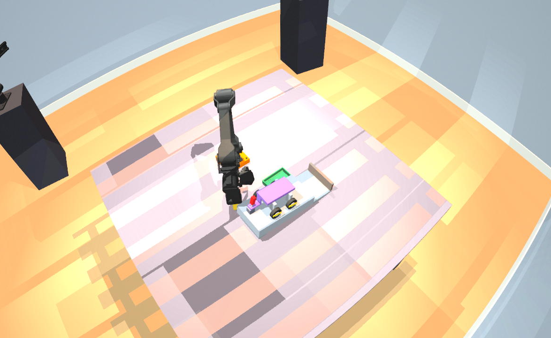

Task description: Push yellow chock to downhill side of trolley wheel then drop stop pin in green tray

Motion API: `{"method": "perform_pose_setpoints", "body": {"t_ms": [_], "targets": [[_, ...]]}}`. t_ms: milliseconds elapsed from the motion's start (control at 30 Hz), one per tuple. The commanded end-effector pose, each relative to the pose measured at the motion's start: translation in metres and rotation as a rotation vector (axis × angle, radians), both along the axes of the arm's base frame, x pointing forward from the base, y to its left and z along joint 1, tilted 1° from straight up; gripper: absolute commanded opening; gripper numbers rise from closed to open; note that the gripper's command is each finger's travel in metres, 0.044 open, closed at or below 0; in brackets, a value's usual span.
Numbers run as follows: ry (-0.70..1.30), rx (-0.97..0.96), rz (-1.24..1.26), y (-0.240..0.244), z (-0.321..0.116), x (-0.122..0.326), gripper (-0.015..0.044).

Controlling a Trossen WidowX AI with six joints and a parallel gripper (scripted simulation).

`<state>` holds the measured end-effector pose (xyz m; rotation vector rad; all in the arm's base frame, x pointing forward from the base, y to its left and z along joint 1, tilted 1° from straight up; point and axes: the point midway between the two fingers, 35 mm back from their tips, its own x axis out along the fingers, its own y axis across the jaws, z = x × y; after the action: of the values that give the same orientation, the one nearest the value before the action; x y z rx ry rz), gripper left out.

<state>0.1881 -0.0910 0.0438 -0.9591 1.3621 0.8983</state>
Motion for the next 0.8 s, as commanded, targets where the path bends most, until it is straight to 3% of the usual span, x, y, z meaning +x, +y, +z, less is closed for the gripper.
{"method": "perform_pose_setpoints", "body": {"t_ms": [0, 233, 767], "targets": [[-0.001, -0.001, 0.0, 0.0, 0.001, 0.0, 0.0052], [-0.001, 0.0, 0.0, 0.0, 0.001, 0.0, 0.0], [0.001, 0.005, 0.003, 0.003, 0.052, -0.006, 0.0]]}}
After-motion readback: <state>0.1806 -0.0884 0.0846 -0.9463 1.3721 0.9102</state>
